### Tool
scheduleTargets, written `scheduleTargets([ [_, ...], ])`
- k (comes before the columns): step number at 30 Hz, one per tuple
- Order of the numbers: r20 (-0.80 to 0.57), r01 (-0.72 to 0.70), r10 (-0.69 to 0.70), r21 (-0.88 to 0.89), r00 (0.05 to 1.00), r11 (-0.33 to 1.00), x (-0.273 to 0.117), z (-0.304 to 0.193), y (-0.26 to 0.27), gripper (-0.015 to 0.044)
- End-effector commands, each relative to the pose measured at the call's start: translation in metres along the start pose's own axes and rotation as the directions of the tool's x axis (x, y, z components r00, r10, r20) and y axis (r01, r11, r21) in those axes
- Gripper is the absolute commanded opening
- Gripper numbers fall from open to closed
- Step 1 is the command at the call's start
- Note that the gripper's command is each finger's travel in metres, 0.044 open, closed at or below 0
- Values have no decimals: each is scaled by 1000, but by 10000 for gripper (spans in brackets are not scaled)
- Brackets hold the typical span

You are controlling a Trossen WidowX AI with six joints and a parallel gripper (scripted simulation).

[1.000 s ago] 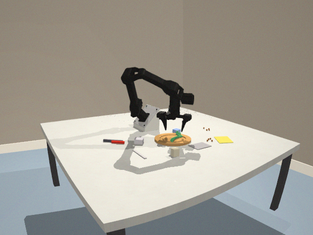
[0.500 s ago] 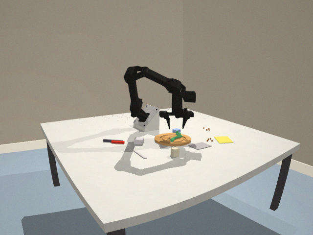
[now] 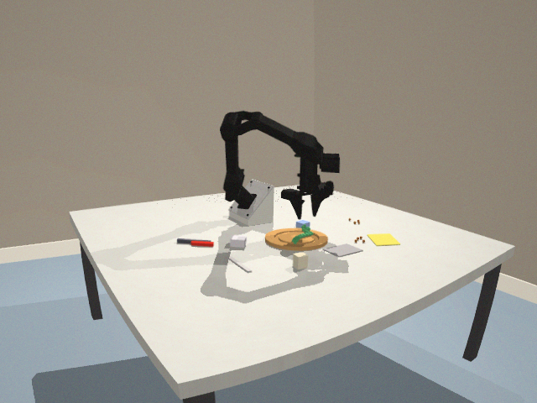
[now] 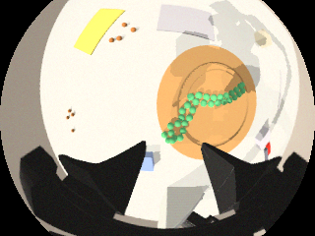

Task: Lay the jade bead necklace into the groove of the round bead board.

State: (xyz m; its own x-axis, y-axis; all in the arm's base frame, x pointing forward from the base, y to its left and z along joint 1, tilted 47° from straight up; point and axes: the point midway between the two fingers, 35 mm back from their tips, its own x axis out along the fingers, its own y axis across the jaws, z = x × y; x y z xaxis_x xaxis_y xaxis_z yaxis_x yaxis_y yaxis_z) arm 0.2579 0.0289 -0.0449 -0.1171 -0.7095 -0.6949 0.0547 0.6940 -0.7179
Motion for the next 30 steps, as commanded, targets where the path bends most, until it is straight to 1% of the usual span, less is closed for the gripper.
scheduleTargets([
  [1, -7, -1, 1, -17, 1000, 1000, 5, -1, 2, 310],
  [5, -7, 0, 0, -17, 1000, 1000, 17, -1, 1, 310],
  [7, -2, -10, 10, -7, 1000, 1000, 9, 0, 2, 310],
  [10, -2, -9, 9, -8, 1000, 1000, 11, 0, 2, 310],
  [30, -7, 1, -1, -17, 1000, 1000, 41, -2, 1, 310],
])
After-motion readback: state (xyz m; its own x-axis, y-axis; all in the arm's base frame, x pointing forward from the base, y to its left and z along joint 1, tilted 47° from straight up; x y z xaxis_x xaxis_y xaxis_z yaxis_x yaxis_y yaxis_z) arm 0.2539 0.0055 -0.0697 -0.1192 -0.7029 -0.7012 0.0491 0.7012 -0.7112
